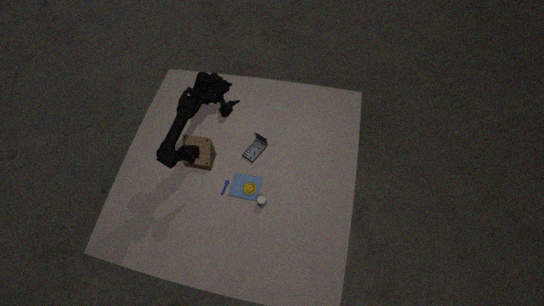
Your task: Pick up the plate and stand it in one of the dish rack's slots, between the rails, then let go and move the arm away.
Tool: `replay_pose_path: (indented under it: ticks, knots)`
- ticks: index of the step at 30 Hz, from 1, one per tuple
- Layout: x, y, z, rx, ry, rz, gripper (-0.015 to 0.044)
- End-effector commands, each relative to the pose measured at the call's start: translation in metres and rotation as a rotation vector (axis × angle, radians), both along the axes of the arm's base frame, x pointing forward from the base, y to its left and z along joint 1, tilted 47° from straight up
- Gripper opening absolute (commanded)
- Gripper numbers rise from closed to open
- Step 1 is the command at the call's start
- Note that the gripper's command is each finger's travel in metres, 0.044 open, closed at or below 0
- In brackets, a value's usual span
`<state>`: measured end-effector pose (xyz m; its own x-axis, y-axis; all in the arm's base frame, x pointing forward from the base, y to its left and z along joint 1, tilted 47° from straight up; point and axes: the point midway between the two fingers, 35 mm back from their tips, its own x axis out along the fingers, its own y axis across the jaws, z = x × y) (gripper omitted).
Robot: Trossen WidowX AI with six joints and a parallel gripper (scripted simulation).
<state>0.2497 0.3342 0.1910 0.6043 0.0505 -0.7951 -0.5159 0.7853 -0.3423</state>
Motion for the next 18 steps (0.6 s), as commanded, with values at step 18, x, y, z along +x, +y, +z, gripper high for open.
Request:
replay_pose_path:
  ticks: [18]
  knots:
    - [0.115,-0.256,-0.067,-0.358,0.104,-0.607,0.0400]
